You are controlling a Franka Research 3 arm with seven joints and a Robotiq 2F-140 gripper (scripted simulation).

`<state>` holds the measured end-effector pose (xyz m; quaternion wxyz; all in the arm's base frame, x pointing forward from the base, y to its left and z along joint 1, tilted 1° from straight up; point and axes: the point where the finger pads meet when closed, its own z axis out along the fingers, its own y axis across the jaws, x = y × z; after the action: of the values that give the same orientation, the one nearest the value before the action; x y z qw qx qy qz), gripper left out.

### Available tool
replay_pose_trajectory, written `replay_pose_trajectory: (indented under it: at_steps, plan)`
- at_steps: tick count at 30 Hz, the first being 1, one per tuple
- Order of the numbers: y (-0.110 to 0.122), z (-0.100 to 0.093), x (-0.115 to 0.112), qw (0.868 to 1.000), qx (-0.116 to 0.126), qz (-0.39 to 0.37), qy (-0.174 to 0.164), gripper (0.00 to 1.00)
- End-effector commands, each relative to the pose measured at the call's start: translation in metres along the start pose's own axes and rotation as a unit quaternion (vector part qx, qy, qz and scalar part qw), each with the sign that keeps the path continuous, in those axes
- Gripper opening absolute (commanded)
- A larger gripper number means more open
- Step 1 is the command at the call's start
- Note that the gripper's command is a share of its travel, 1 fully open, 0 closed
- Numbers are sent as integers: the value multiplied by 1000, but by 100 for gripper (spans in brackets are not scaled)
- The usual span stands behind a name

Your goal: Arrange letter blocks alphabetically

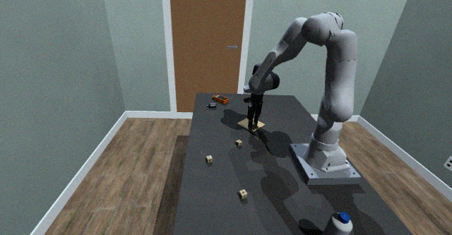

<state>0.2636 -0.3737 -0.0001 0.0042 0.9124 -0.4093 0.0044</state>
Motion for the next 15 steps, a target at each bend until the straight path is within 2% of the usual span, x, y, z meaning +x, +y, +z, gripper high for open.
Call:
replay_pose_trajectory:
  at_steps: [1,10,11,15]
  plan:
    - [0,0,1,1000,0,-4,2,43]
    - [0,0,1,1000,0,-4,2,43]
    - [0,0,1,1000,0,-4,2,32]
    - [0,0,1,1000,0,-4,2,32]
